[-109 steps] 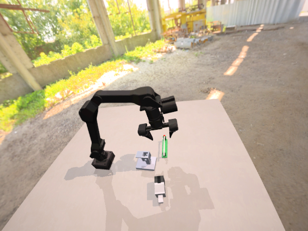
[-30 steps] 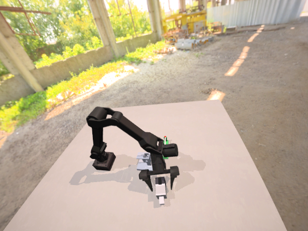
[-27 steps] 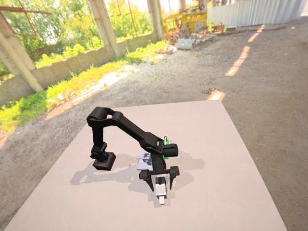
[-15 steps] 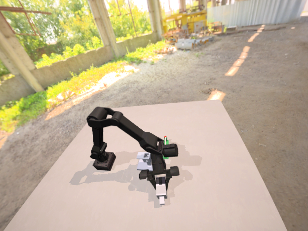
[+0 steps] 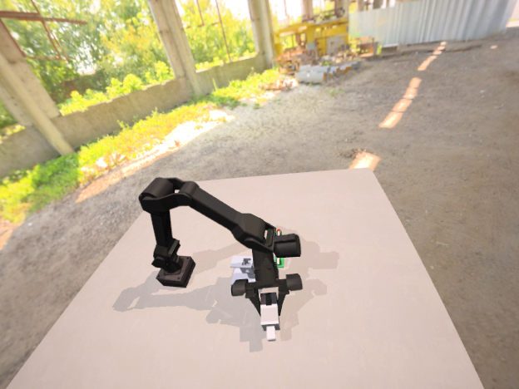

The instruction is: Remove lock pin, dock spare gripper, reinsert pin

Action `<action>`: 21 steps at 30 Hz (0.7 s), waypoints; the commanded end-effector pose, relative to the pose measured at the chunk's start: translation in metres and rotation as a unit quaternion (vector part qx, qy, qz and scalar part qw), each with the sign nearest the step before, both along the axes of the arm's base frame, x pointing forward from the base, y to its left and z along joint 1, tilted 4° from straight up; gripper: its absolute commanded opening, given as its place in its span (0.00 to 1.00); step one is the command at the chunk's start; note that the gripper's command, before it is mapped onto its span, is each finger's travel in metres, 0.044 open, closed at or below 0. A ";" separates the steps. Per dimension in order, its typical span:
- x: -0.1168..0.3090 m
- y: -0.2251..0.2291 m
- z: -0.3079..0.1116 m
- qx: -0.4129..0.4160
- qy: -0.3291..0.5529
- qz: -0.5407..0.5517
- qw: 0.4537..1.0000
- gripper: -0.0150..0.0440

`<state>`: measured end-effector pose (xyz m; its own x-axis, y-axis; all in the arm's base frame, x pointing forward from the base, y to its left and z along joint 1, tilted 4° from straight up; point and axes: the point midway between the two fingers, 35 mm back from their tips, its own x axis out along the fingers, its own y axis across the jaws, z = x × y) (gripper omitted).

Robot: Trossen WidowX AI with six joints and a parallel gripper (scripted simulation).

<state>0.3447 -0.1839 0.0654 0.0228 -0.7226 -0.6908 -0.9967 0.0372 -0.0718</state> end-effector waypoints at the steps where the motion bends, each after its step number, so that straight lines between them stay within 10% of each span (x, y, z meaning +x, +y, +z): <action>1: 0.002 -0.001 0.034 -0.006 -0.013 -0.001 1.000 0.25; 21: -0.008 0.003 0.075 -0.002 -0.010 0.000 1.000 0.25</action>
<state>0.3371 -0.1806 0.1384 0.0356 -0.7208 -0.6922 -0.9955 0.0355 -0.0882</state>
